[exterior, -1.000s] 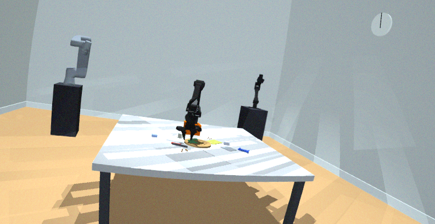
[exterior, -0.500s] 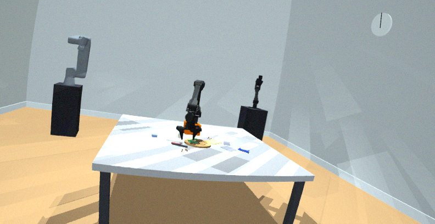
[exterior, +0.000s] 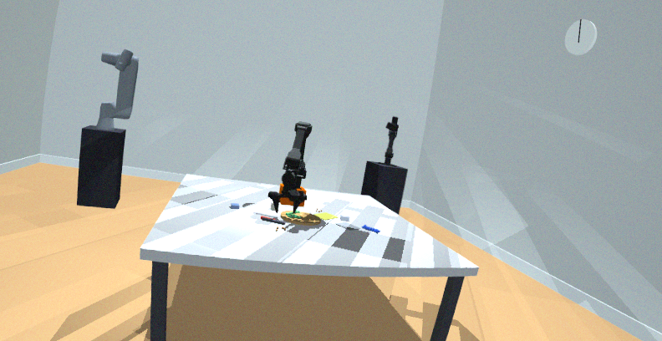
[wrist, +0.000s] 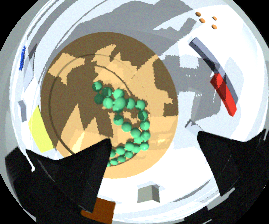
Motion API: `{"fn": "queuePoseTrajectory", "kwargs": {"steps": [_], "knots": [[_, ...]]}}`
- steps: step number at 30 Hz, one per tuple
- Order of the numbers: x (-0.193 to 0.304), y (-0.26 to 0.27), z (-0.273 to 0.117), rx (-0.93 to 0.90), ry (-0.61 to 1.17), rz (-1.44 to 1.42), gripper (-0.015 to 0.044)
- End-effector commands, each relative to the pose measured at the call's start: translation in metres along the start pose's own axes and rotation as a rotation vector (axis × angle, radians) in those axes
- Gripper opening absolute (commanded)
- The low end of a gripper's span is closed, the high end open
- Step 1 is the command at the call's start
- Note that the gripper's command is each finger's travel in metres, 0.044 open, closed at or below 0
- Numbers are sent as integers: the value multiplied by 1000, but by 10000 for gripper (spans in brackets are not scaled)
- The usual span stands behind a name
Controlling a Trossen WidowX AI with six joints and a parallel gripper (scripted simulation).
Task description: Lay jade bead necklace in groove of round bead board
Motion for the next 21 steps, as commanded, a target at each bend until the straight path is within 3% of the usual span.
{"fn": "queuePoseTrajectory", "kwargs": {"steps": [1,20,21], "knots": [[0,0,1,0,5,-3,440],[0,0,1,0,5,-3,440],[0,0,0,0,5,11,414]]}}
Point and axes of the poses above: the point midway between the two fingers, 35 mm back from their tips, its own z axis out along the fingers, its own y axis across the jaws, x = y × z, the point moved 5 cm from there along -z, back along the fingers, and after that the axes turned 9 degrees about -z, right-handed, at the moved point
